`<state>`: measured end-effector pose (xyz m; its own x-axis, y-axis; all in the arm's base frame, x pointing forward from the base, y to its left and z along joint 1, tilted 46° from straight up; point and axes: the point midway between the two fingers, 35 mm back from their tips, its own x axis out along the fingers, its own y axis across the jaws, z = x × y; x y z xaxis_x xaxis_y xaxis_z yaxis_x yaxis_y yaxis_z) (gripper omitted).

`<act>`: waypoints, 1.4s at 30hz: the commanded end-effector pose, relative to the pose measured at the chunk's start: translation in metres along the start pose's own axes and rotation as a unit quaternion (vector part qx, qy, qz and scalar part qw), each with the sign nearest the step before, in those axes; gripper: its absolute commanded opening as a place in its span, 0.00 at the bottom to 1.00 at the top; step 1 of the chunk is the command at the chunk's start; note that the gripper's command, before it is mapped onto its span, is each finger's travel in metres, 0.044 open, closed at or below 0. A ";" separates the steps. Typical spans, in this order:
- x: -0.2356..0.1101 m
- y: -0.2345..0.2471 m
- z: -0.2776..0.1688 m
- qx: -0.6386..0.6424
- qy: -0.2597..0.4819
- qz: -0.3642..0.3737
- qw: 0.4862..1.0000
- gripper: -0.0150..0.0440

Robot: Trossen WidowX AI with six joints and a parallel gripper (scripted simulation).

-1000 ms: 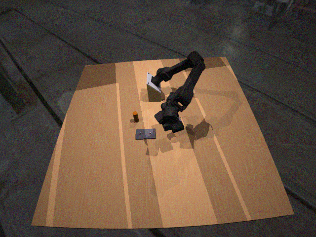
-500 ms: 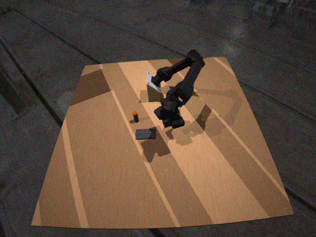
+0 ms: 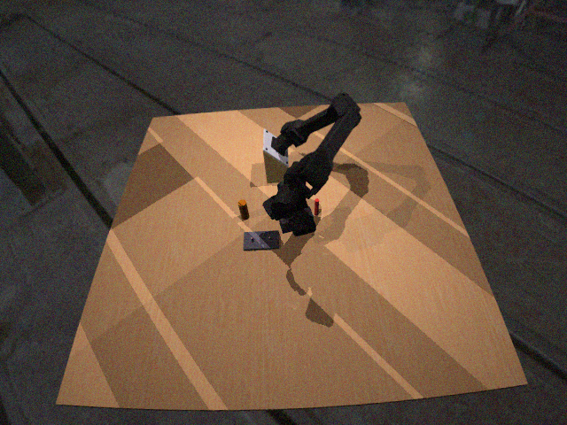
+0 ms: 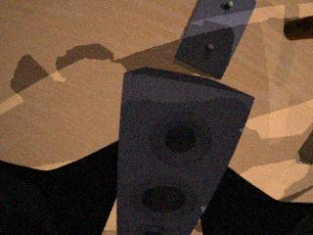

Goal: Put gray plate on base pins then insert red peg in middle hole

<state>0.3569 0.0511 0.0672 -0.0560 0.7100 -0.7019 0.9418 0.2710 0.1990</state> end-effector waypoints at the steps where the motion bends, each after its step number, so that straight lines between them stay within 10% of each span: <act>1: 0.007 -0.005 0.014 0.016 -0.001 -0.002 1.000 0.25; 42: 0.063 -0.051 0.111 0.118 -0.001 -0.003 0.993 0.25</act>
<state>0.3446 0.0110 -0.0583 -0.0597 0.7092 -0.7025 0.9918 0.1220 0.0388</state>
